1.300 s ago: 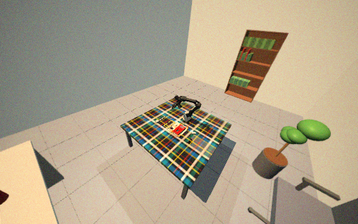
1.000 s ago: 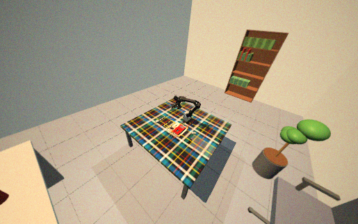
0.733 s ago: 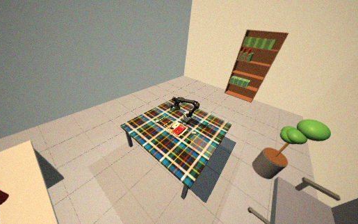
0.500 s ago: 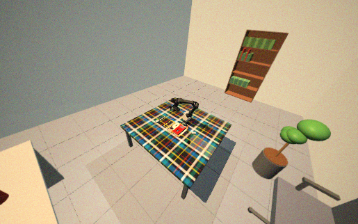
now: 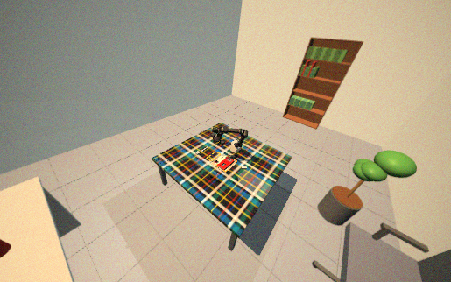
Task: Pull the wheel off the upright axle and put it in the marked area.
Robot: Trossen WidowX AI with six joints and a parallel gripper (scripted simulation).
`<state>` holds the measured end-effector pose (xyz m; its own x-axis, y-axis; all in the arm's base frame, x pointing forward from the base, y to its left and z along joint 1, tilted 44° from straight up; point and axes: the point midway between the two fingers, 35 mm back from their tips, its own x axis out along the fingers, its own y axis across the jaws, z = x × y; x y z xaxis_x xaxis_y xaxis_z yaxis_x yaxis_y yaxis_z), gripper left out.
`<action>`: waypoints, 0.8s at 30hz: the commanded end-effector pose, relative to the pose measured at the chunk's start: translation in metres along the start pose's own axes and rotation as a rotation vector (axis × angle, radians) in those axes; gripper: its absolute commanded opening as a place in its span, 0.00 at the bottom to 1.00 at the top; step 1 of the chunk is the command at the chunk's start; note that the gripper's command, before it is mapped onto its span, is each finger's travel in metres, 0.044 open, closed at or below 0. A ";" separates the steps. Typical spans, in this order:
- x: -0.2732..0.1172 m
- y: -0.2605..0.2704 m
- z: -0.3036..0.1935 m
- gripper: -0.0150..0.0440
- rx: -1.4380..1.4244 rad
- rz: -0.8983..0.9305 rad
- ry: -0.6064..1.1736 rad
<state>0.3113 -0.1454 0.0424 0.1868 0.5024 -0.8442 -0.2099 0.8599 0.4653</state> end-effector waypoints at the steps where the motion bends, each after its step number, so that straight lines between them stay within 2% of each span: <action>1: 0.021 0.019 0.022 0.76 0.408 0.074 0.054; 13: 0.051 0.053 0.053 0.76 1.047 0.114 0.186; 24: 0.080 0.088 0.075 0.76 1.622 0.069 0.347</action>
<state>0.3641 -0.0685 0.0424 0.0583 0.6344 -0.7708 0.7719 0.4610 0.4378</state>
